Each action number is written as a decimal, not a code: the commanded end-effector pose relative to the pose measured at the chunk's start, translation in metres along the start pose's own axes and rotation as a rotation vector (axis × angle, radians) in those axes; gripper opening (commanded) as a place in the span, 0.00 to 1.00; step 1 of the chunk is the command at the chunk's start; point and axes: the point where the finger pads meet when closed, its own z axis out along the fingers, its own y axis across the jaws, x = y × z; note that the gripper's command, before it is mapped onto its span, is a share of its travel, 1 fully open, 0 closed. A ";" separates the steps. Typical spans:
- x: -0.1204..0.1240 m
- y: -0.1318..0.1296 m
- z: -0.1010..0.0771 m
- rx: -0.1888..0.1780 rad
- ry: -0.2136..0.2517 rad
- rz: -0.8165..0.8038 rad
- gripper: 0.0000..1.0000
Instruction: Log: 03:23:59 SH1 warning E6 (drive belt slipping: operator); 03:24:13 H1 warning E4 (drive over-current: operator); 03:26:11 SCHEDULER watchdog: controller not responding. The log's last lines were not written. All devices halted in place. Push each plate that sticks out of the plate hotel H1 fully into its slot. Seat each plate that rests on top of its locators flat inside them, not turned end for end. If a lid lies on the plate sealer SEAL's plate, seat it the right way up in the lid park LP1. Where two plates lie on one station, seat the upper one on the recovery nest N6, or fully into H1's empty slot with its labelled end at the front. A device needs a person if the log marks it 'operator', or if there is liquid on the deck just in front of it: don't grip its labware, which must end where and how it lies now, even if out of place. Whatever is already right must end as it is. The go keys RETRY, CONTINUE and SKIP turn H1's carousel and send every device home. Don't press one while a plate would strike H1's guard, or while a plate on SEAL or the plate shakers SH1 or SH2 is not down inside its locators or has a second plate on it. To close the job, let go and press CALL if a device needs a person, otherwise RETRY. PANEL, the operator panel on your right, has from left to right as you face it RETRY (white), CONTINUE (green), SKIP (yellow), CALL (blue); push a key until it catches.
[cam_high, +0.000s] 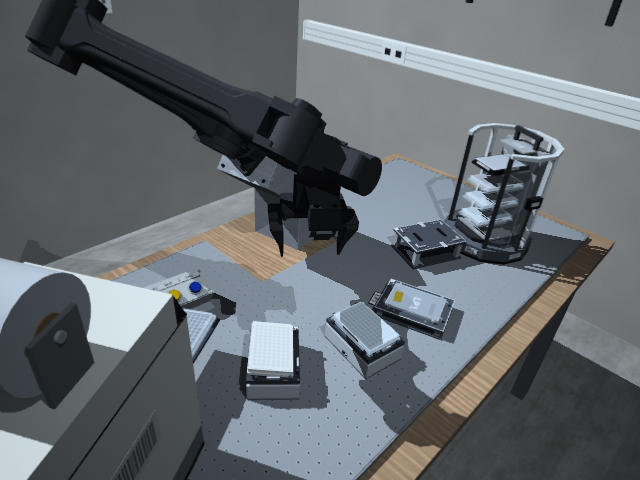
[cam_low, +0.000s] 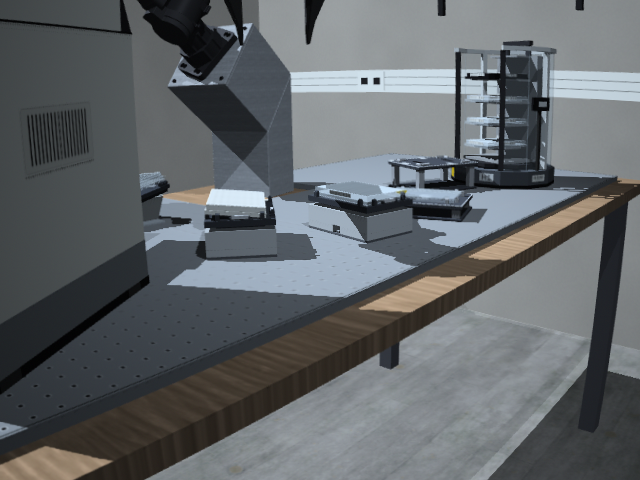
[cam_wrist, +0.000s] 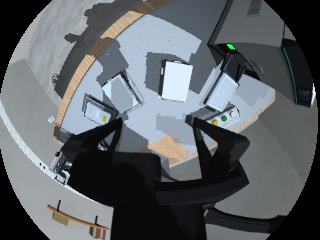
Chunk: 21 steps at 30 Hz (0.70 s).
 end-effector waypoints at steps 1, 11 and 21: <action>-0.002 -0.017 -0.001 0.000 0.005 -0.013 1.00; -0.011 -0.050 -0.004 -0.005 -0.002 -0.003 1.00; -0.018 -0.076 -0.005 -0.007 -0.008 0.004 1.00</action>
